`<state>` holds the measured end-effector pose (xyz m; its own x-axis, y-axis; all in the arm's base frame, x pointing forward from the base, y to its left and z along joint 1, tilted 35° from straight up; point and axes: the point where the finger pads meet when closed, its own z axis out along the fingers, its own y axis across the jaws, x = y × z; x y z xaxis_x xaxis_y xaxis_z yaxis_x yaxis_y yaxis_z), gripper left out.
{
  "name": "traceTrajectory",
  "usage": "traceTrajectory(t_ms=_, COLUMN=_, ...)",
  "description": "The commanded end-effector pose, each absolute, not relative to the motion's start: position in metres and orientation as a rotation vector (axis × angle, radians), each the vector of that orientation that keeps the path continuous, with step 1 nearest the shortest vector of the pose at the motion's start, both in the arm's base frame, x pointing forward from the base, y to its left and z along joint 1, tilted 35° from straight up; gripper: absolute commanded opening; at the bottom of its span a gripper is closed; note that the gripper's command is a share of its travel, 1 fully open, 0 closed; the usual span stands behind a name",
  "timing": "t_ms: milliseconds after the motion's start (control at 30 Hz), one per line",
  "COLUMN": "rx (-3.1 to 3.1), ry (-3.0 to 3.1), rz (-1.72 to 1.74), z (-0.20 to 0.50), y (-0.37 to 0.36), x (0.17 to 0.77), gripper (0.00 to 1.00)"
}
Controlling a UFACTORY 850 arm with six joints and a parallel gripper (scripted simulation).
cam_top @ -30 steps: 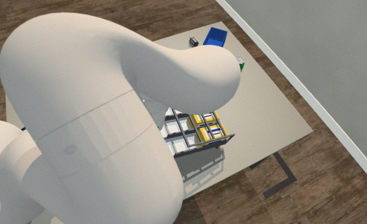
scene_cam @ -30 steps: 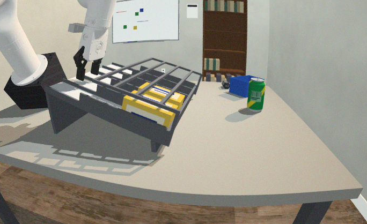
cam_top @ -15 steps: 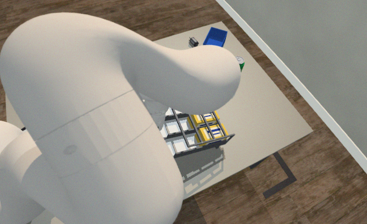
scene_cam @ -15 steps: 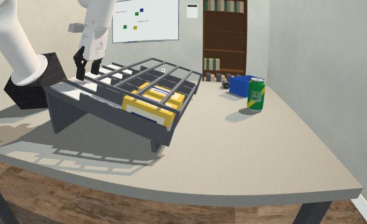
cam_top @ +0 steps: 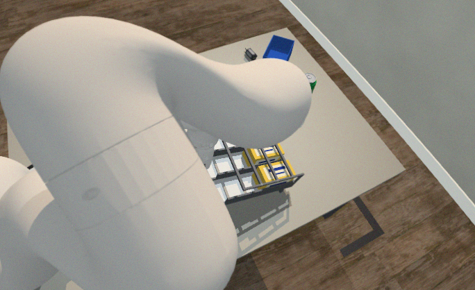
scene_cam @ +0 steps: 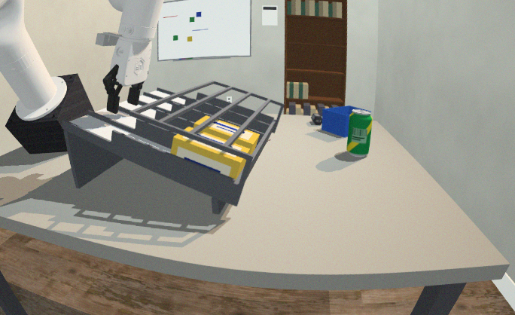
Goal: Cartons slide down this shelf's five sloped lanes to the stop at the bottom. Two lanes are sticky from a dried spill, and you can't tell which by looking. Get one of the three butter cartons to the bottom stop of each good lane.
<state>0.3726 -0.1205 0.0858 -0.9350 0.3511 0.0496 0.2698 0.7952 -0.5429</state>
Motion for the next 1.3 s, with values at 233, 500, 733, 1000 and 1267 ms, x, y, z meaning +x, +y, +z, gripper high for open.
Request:
traceTrajectory(t_ms=233, rx=-0.493, ry=-2.836, rz=0.824, z=0.0861, y=-0.1203, x=0.3731, gripper=0.89)
traceTrajectory(t_ms=500, rx=-0.493, ry=-2.836, rz=0.824, z=0.0861, y=-0.1203, x=0.3731, gripper=0.9)
traceTrajectory(t_ms=733, rx=-0.493, ry=-2.836, rz=0.824, z=0.0861, y=-0.1203, x=0.3731, gripper=0.9)
traceTrajectory(t_ms=1000, rx=-0.493, ry=-2.836, rz=0.824, z=0.0861, y=-0.1203, x=0.3731, gripper=0.9)
traceTrajectory(t_ms=1267, rx=-0.493, ry=-2.836, rz=0.824, z=0.0861, y=-0.1203, x=0.3731, gripper=0.92)
